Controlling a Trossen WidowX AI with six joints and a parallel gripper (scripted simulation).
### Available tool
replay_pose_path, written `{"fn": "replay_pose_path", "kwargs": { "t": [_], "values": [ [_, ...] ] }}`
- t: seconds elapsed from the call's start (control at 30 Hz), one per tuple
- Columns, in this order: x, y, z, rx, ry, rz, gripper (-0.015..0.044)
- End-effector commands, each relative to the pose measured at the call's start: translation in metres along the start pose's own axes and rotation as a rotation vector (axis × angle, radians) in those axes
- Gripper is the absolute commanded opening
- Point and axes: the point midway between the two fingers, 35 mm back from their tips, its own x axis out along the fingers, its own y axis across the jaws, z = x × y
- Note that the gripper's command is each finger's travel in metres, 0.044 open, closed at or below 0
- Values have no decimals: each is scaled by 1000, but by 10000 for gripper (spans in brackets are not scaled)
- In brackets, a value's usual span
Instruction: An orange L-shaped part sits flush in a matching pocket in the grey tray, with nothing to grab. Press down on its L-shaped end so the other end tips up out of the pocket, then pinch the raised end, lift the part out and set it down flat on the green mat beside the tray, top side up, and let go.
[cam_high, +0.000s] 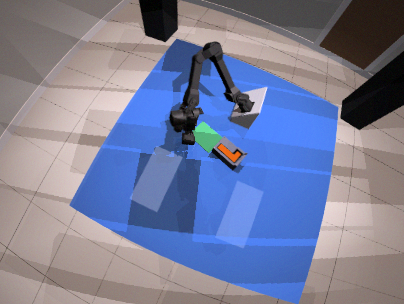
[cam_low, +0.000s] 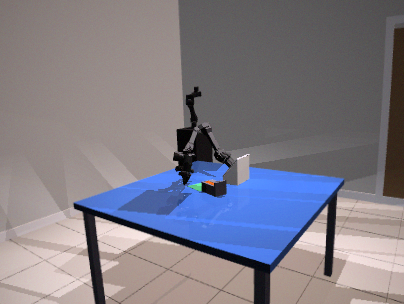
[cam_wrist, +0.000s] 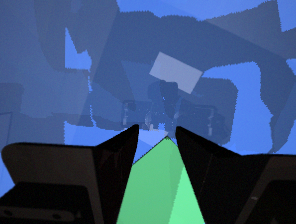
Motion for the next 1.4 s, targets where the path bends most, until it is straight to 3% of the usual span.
{"fn": "replay_pose_path", "kwargs": {
  "t": [0.0,0.3,0.6,0.8,1.0,1.37],
  "values": [
    [-14,59,-34,-126,116,75,180],
    [-77,149,-139,-476,277,86,180],
    [-149,168,-242,-823,209,-39,180],
    [-142,168,-245,-830,205,-41,180],
    [-80,160,-255,-829,203,-43,180],
    [-72,159,-256,-829,203,-44,180]
  ]
}}
